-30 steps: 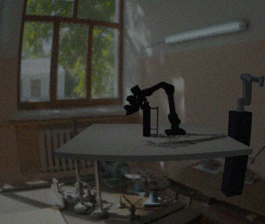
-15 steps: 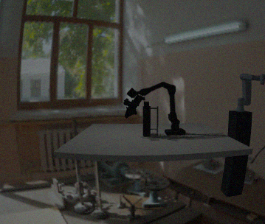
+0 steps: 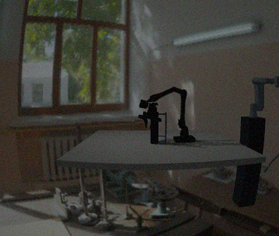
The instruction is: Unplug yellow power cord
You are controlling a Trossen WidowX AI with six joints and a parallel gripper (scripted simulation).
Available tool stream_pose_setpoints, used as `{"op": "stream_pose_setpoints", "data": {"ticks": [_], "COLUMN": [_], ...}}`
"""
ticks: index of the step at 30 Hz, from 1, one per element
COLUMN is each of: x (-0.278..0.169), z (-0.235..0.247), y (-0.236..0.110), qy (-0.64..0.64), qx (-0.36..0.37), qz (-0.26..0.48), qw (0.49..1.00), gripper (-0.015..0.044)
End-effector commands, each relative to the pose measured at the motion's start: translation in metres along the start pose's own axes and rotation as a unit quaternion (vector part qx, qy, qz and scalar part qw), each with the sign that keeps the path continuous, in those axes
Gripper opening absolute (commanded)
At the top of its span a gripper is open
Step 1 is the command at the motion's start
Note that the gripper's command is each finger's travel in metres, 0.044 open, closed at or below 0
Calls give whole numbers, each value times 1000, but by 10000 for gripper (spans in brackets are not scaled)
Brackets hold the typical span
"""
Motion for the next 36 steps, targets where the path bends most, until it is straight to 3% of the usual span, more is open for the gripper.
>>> {"op": "stream_pose_setpoints", "data": {"ticks": [1,4,36], "x": [20,27,-11], "z": [-32,-45,-40], "y": [-4,-7,-5], "qy": [136,194,194], "qx": [-67,-95,-95], "qz": [-17,-25,-23], "qw": [988,976,976], "gripper": [160,160,160]}}
Point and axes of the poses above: the point midway between the two fingers, 35 mm back from their tips, its own y axis out along the fingers, its own z axis across the jaws, x = y × z, the point moved 8 cm from there along -y, back along the fingers, and after that the axes turned 15 degrees about y, right-handed, at the moved point
